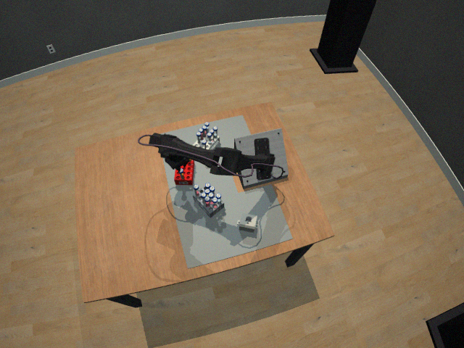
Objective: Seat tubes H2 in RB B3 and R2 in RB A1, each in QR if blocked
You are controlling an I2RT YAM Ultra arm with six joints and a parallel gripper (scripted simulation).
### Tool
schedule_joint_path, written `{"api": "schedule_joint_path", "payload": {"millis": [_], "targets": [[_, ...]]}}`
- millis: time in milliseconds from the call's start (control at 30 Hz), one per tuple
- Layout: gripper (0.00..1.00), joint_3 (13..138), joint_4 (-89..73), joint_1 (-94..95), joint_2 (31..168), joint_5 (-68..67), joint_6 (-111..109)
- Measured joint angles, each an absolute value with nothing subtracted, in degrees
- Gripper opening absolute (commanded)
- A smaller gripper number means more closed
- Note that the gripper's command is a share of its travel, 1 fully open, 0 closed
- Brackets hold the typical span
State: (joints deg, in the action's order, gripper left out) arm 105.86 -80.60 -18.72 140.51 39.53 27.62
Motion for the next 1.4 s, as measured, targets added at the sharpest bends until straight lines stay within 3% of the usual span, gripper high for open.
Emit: {"api": "schedule_joint_path", "payload": {"millis": [1400], "targets": [[0.30,100.16,-72.64,-16.82,139.59,40.53,30.98]]}}
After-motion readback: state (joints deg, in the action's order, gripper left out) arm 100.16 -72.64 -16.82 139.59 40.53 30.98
